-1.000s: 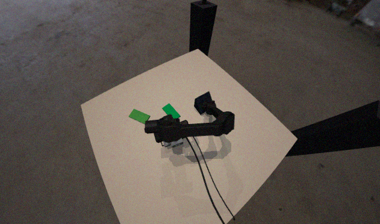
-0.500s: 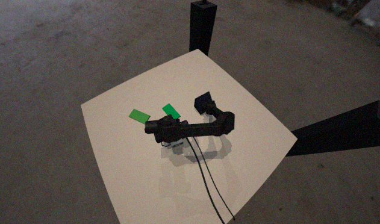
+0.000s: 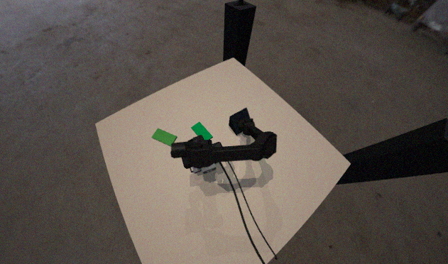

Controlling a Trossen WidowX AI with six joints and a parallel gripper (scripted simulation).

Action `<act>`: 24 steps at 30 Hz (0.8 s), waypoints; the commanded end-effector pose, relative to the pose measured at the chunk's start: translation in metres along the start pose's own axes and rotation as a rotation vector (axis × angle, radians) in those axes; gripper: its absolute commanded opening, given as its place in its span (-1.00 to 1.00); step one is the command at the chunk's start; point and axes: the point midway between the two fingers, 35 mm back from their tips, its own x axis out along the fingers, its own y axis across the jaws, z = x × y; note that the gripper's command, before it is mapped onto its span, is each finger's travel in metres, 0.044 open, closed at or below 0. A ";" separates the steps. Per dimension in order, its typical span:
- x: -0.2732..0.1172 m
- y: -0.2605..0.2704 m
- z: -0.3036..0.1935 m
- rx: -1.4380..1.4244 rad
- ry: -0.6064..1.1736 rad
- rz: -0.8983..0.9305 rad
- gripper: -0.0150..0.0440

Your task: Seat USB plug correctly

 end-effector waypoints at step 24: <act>0.004 0.000 0.000 0.004 0.003 0.001 -0.49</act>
